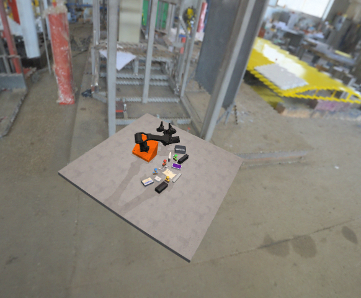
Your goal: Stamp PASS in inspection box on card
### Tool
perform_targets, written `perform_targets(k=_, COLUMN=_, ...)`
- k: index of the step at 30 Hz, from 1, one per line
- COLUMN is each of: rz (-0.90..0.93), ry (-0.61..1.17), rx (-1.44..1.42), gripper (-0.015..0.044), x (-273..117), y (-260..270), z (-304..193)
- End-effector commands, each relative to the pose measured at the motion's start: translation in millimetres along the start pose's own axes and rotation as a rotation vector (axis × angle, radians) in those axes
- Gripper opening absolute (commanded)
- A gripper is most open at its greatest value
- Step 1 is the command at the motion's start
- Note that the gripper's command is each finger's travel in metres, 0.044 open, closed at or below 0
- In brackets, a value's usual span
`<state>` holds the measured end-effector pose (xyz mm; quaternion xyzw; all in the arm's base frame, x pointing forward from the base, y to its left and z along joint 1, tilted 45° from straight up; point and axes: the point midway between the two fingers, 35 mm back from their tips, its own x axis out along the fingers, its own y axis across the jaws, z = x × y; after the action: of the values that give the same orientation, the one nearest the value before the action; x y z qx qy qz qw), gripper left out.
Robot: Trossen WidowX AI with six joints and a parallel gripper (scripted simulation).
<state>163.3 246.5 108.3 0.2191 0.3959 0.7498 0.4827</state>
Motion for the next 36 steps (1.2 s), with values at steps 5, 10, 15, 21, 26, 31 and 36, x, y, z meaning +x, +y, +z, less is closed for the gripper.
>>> perform_targets(k=5, rz=-0.267, ry=0.197, rx=0.323, gripper=0.0269, x=-3.6, y=-50.8, z=-23.4)
perform_targets(k=10, rz=-0.723, ry=0.407, rx=0.740, gripper=0.0229, x=-34.5, y=-110.2, z=-60.9)
perform_targets(k=15, rz=-1.268, ry=0.518, rx=1.044, gripper=0.0229, x=-87.9, y=-147.0, z=-90.2)
perform_targets(k=21, rz=-2.006, ry=0.481, rx=1.136, gripper=0.0229, x=-162.1, y=-166.9, z=-92.5)
perform_targets(k=26, rz=-2.301, ry=0.401, rx=1.057, gripper=0.0229, x=-189.0, y=-170.6, z=-80.9)
perform_targets(k=31, rz=-2.301, ry=0.400, rx=1.057, gripper=0.0229, x=-189.4, y=-172.4, z=-79.6)
perform_targets(k=36, rz=-2.301, ry=0.400, rx=1.057, gripper=0.0229, x=-190.1, y=-174.0, z=-79.4)
